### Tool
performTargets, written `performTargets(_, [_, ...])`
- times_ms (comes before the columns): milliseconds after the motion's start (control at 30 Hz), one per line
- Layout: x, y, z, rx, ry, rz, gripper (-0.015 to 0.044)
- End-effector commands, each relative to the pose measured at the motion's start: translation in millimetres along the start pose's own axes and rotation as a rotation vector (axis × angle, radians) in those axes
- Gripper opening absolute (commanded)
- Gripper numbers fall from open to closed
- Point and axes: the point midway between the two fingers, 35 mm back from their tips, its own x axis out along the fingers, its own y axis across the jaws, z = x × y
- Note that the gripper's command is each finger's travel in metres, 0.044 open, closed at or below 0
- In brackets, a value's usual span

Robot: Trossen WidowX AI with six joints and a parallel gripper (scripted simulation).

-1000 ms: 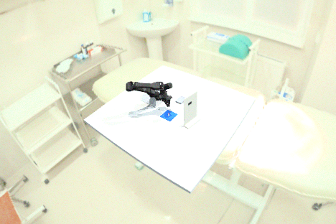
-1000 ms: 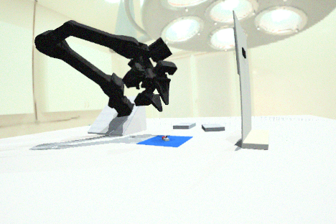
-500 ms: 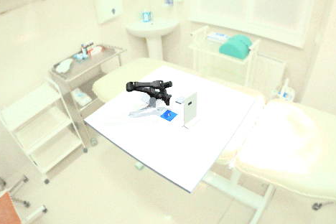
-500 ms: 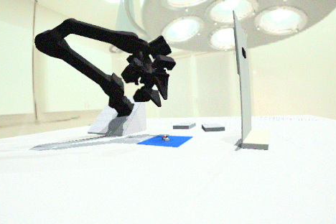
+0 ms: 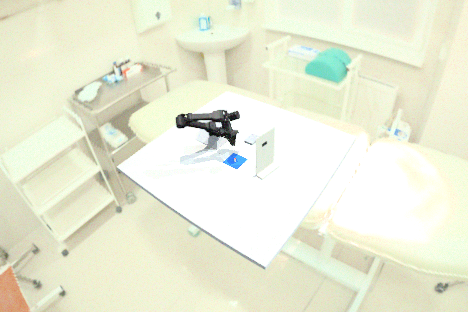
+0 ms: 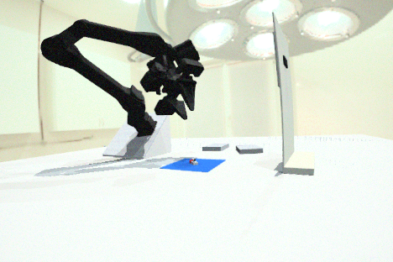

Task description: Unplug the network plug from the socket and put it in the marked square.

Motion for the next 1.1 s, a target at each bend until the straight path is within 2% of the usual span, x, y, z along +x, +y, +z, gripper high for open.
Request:
performTargets(0, [-4, 4, -1, -0.008, 0.008, 0.000, 0.0156])
performTargets(1067, [-82, 56, 1, -0.086, 0.048, 0.024, 0.0156])
